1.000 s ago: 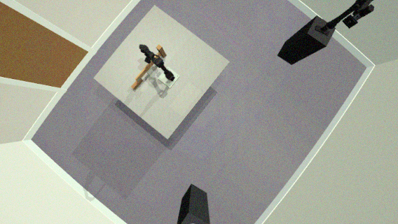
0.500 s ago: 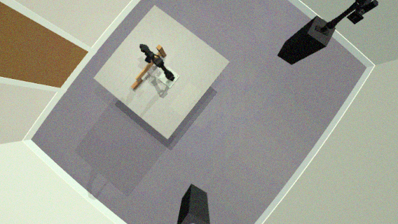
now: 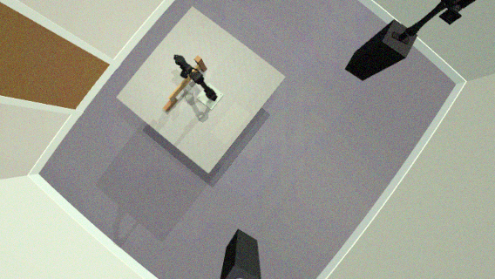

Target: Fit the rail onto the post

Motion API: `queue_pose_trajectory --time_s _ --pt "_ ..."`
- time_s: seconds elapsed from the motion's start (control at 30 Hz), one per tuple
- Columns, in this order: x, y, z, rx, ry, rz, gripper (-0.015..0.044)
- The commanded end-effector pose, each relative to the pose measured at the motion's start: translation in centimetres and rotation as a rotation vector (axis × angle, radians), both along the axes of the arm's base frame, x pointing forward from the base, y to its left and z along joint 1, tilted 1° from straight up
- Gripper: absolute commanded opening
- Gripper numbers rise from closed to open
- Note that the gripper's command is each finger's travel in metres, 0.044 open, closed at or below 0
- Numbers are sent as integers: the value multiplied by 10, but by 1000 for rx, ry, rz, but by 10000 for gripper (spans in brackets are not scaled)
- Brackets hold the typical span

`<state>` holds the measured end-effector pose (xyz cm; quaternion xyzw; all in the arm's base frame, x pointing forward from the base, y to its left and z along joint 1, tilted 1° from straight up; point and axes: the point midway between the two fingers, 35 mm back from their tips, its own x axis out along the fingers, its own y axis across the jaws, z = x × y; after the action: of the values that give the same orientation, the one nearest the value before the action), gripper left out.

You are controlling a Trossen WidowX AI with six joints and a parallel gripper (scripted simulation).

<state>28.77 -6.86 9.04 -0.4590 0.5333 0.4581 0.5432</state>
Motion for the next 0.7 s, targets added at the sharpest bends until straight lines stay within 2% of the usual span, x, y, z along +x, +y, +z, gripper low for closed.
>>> queue_pose_trajectory --time_s 0.0,0.17,0.4,0.53,0.67 --pt "0 0 0 -1 -1 0 315" --pt "0 0 0 -1 -1 0 440" --pt "1 2 2 -1 -1 0 440" --pt "4 28 29 -2 -7 2 440" --pt "4 30 30 -2 -7 2 440"
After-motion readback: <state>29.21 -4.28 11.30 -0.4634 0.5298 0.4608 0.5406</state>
